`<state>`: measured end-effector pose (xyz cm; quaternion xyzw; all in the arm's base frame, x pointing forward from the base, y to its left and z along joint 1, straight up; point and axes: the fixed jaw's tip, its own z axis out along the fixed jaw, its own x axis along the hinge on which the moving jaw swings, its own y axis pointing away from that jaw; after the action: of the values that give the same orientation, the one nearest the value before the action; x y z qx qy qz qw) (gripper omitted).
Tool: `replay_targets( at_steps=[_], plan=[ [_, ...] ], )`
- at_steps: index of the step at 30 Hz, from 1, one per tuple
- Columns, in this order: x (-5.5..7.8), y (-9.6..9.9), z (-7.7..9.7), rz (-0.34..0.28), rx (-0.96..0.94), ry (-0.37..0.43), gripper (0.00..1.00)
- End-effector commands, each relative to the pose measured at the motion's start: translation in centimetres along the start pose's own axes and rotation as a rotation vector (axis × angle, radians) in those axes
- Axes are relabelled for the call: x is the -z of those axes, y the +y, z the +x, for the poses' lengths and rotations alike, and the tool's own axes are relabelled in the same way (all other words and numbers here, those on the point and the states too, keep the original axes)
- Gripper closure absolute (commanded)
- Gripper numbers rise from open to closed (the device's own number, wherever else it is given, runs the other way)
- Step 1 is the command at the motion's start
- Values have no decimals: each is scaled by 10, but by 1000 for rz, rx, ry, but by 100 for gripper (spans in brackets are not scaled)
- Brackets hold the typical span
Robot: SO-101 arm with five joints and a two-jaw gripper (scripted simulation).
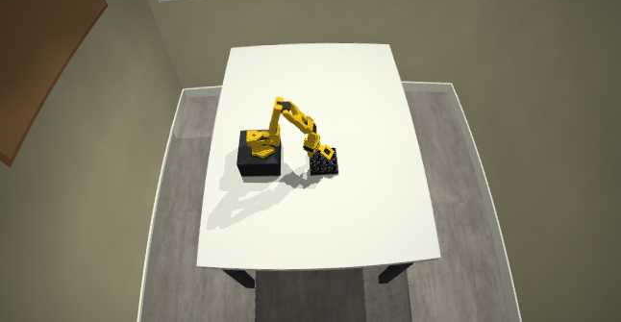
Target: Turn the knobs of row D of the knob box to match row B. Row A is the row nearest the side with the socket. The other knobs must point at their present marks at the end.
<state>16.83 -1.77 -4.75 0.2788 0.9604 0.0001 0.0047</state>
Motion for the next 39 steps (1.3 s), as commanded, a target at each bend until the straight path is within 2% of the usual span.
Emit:
replay_targets(
  at_steps=[1, 15, 39],
  plan=[
    [-6, -3, 1, 2, -10, 8, 90],
    [-19, -3, 2, 2, -10, 8, 90],
    [-18, -1, -3, 2, -10, 8, 90]
  ],
)
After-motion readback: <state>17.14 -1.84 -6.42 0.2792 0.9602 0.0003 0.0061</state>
